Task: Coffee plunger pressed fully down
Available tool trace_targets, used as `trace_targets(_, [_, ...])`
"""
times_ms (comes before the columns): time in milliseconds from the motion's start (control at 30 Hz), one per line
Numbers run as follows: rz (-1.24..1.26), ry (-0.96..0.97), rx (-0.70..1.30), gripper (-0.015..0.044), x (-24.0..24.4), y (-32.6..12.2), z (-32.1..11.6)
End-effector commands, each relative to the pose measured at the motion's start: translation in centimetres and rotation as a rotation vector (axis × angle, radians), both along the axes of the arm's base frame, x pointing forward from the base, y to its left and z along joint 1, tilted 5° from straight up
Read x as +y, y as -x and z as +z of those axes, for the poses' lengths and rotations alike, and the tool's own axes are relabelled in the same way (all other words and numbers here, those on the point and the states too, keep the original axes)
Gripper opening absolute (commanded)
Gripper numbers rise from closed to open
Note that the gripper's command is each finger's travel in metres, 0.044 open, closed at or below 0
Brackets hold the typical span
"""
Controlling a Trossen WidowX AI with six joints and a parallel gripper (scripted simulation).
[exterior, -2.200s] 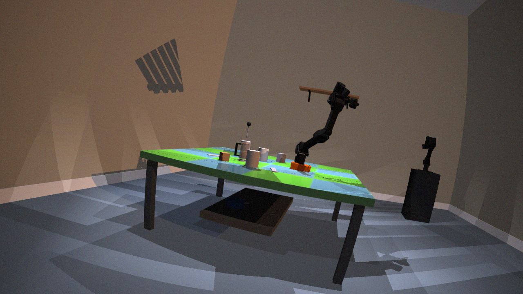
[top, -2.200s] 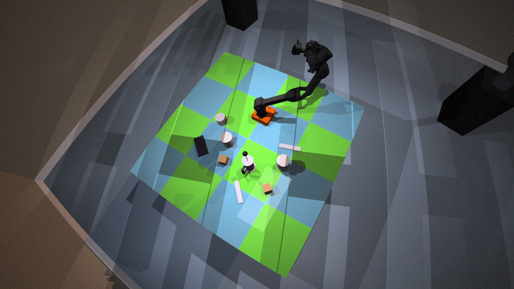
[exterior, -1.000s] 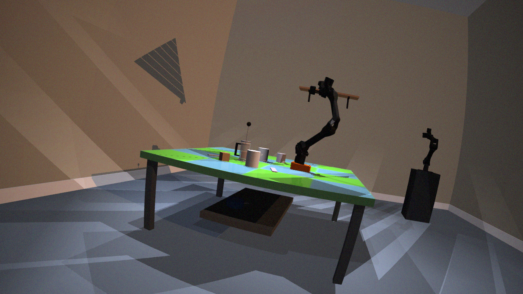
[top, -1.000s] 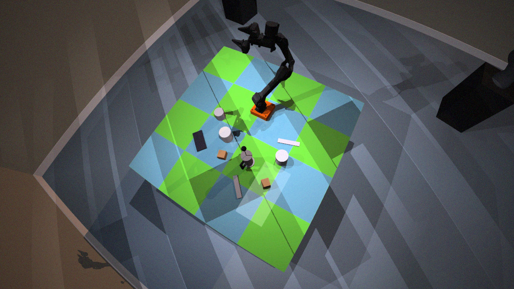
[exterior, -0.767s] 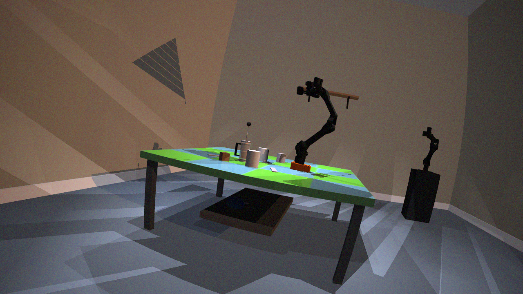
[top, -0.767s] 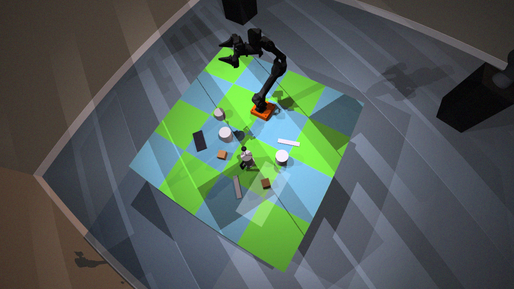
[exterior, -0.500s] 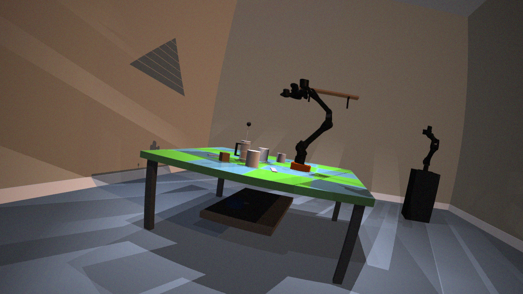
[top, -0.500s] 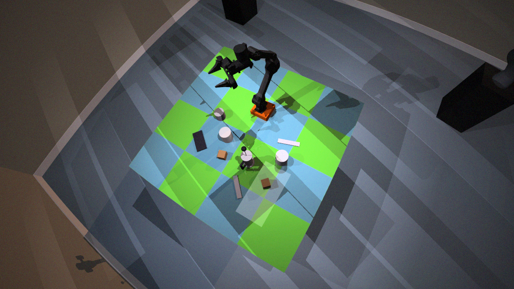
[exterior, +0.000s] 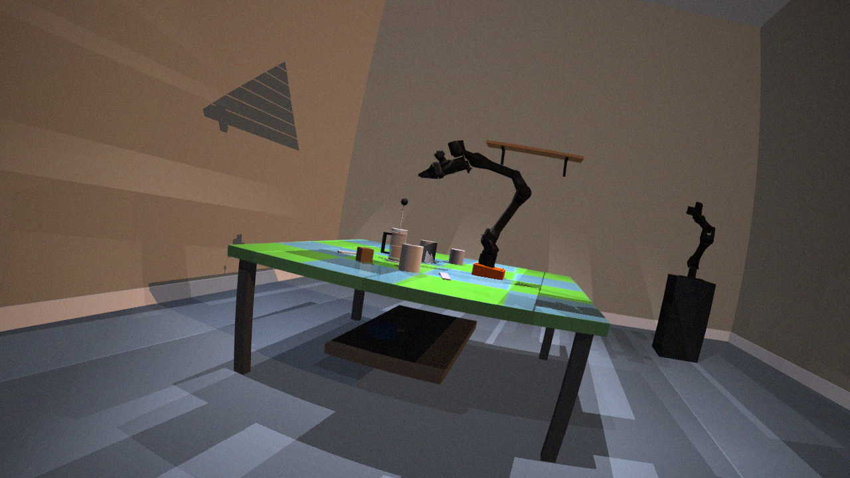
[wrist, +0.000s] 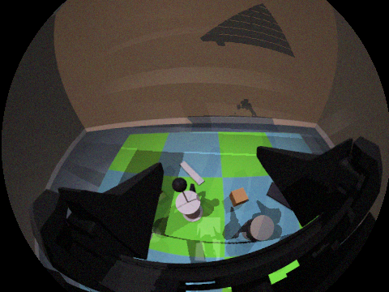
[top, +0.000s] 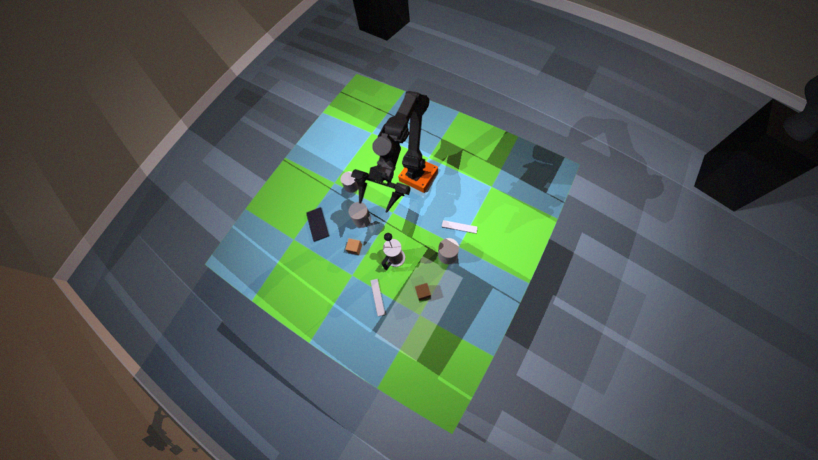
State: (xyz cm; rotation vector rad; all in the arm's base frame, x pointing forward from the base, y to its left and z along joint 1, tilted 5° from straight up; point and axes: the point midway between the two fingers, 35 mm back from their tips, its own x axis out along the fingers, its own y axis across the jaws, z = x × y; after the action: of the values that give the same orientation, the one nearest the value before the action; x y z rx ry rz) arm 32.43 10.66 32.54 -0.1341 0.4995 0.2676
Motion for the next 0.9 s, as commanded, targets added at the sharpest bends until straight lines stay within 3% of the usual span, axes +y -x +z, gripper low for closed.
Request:
trace_targets(0, [0.145,-0.027,0.09,0.044,4.4,0.4,-3.7])
trace_targets(367, [0.139,-0.027,0.094,0.044,4.0,0.7,-9.8])
trace_targets(867, [0.138,-0.028,0.093,0.044,4.6,-0.6,-10.6])
